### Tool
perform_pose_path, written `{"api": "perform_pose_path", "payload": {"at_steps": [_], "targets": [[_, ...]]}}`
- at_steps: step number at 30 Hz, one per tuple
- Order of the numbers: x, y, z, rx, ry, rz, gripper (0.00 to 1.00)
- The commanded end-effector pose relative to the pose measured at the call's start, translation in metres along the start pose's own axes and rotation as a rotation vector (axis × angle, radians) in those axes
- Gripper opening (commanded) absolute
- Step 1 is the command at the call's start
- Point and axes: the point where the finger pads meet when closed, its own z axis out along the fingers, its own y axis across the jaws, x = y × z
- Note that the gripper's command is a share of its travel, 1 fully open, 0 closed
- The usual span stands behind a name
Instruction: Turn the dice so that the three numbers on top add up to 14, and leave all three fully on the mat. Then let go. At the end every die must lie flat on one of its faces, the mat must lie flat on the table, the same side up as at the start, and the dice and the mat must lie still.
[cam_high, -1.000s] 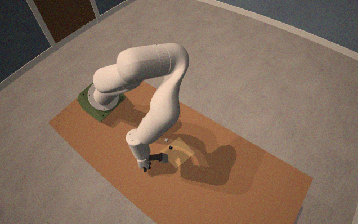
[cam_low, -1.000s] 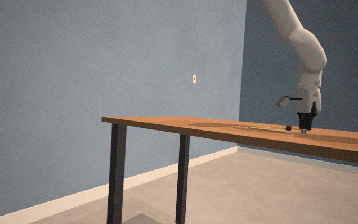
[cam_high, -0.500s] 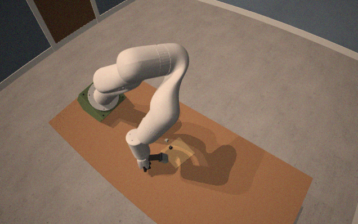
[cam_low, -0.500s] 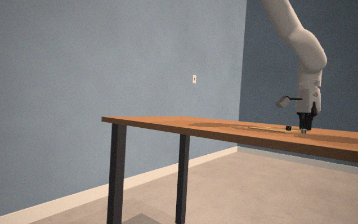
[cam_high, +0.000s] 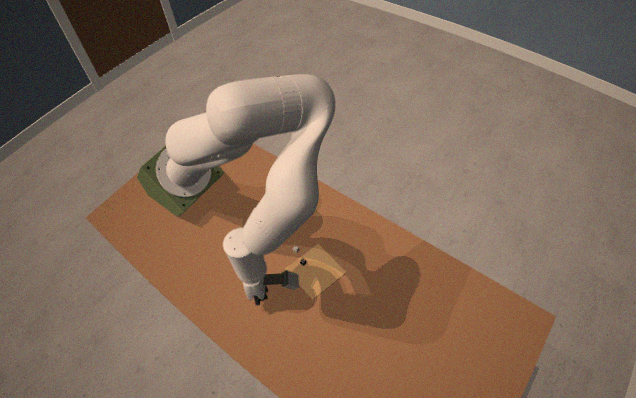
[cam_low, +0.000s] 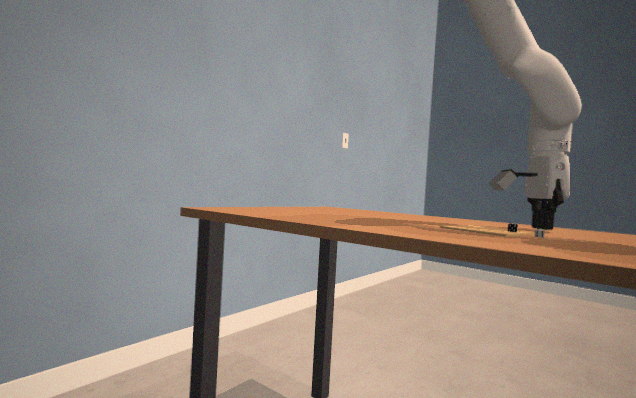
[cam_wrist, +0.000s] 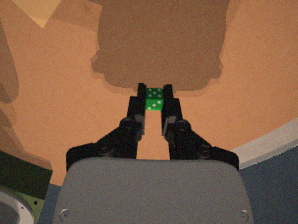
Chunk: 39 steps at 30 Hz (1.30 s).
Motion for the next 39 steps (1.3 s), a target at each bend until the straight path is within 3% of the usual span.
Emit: {"api": "perform_pose_path", "payload": {"at_steps": [1, 11, 19, 35, 39], "targets": [[0.000, 0.000, -0.011, -0.001, 0.001, 0.000, 0.11], [0.000, 0.000, -0.071, -0.001, 0.001, 0.000, 0.11], [0.000, 0.000, -0.092, -0.001, 0.001, 0.000, 0.11], [0.001, 0.000, -0.096, 0.000, 0.000, 0.002, 0.11], [0.013, -0.005, -0.094, 0.007, -0.006, 0.049, 0.11]]}}
